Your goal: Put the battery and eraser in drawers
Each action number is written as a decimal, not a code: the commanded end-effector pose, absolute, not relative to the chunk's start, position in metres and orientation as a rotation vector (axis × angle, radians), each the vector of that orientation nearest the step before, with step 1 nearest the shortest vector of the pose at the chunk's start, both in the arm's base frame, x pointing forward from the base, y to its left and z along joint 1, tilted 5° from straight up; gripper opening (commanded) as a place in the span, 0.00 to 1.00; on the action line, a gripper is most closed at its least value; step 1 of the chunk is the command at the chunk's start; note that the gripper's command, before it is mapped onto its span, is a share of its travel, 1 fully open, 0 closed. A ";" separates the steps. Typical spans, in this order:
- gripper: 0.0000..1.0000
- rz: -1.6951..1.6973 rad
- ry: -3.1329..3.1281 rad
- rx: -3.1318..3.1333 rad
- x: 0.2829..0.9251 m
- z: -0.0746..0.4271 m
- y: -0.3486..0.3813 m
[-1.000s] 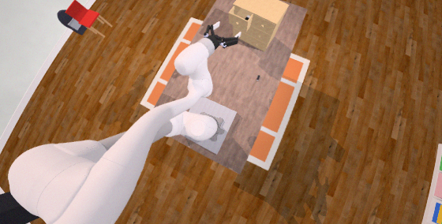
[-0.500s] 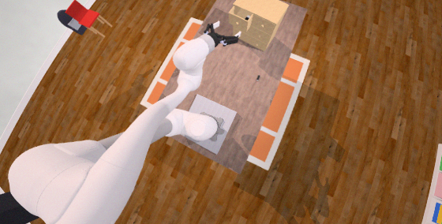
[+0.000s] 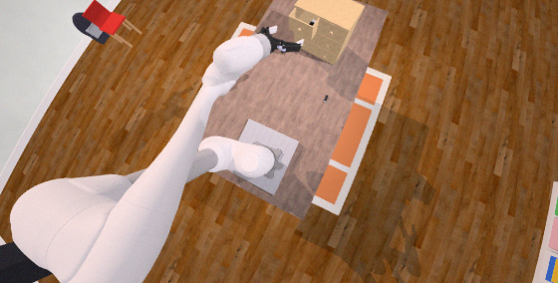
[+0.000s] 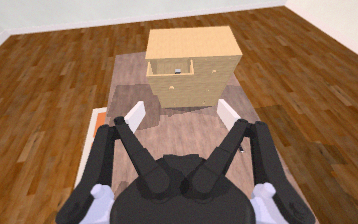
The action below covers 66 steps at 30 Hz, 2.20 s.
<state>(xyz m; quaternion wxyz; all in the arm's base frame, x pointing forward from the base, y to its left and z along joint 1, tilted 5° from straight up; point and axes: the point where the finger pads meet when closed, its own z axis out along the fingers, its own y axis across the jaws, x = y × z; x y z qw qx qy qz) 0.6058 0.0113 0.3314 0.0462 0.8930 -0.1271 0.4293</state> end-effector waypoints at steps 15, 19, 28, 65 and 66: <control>1.00 0.467 -0.392 3.081 0.607 0.350 0.008; 1.00 0.286 -0.393 3.118 0.608 0.354 0.008; 1.00 0.048 -0.393 3.150 0.608 0.359 0.008; 1.00 -0.108 -0.391 3.161 0.543 0.352 0.050; 1.00 -0.108 -0.391 3.161 0.543 0.352 0.050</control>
